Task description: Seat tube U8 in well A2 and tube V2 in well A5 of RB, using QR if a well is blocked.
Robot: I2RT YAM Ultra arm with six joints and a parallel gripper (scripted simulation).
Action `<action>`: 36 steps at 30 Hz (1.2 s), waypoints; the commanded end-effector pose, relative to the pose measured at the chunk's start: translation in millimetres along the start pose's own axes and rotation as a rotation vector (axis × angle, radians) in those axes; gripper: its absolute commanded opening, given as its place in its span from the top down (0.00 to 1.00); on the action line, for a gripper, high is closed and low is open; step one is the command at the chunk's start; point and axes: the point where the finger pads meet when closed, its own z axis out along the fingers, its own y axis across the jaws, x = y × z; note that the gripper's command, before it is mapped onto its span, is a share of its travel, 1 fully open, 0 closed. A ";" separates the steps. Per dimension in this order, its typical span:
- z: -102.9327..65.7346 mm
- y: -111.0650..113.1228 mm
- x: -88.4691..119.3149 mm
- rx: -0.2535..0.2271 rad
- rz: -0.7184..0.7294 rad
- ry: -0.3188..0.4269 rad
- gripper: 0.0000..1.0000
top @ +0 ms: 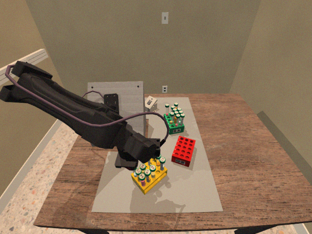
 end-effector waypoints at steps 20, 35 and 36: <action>0.6 -1.6 -1.6 0.011 0.003 -0.007 0.70; -2.0 1.9 1.4 0.010 -0.007 0.001 0.70; -2.0 1.9 1.4 0.010 -0.007 0.001 0.70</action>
